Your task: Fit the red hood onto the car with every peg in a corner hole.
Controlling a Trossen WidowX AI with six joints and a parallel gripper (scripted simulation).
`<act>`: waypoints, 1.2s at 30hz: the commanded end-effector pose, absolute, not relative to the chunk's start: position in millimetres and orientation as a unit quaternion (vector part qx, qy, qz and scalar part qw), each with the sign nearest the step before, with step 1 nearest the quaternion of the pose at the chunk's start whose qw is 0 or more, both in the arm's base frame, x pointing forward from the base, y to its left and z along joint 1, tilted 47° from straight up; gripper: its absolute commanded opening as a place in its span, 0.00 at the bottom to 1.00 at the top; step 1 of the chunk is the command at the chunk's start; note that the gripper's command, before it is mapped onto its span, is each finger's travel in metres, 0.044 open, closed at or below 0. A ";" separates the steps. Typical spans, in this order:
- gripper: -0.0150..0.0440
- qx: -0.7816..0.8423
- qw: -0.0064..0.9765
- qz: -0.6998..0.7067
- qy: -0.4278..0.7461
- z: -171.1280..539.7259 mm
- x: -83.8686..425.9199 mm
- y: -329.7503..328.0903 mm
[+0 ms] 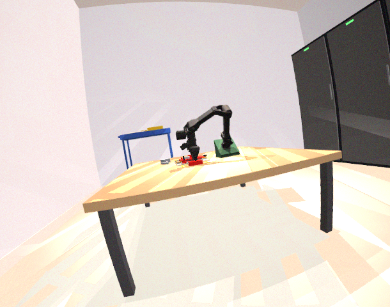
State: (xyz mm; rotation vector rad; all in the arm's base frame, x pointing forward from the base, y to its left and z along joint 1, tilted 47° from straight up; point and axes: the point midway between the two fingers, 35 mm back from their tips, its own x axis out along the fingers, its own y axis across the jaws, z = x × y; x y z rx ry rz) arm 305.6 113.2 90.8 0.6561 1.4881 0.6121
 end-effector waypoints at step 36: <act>1.00 0.293 0.641 0.268 0.656 77.0 303.4 126.4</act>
